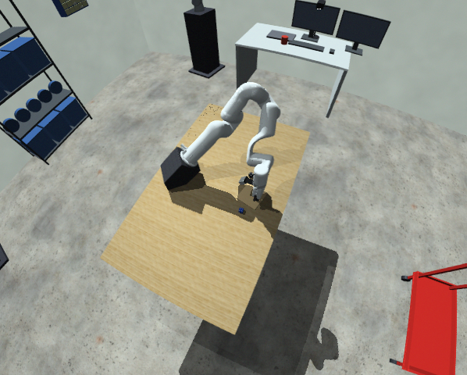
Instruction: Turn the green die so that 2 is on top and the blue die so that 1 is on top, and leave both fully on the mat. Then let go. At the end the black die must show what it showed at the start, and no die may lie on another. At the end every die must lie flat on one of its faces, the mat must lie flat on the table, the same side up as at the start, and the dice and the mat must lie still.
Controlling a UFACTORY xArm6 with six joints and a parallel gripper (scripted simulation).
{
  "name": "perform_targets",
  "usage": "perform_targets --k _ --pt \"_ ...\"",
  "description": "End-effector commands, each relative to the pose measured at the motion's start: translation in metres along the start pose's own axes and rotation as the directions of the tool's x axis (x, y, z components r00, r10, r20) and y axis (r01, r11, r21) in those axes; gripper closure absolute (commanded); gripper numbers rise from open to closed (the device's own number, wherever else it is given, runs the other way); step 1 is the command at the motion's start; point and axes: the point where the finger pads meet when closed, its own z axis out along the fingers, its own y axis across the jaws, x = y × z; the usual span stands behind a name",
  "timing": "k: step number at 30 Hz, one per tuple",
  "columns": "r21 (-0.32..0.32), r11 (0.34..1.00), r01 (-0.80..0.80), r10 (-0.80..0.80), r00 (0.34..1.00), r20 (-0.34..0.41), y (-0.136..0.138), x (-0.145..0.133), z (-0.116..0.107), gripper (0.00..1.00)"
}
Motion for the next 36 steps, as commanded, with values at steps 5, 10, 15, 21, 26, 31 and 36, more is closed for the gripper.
perform_targets --k 5,10,15,21,26,31,36 --pt "0.001 1.0 0.001 -0.001 1.0 0.002 0.0 -0.001 -0.001 0.58" --pt "0.001 1.0 0.001 -0.001 1.0 0.002 0.0 -0.001 -0.001 0.58" --pt "0.001 1.0 0.001 -0.001 1.0 0.002 0.0 -0.001 -0.001 0.58" --pt "0.001 1.0 0.001 -0.001 1.0 0.002 0.0 -0.001 -0.008 0.58" --pt "0.001 1.0 0.001 -0.001 1.0 0.002 0.0 -0.001 -0.029 0.58" --pt "0.001 1.0 0.001 -0.001 1.0 0.002 0.0 -0.001 -0.046 0.58" --pt "0.001 1.0 0.001 -0.001 1.0 0.002 0.0 -0.001 -0.073 0.58"
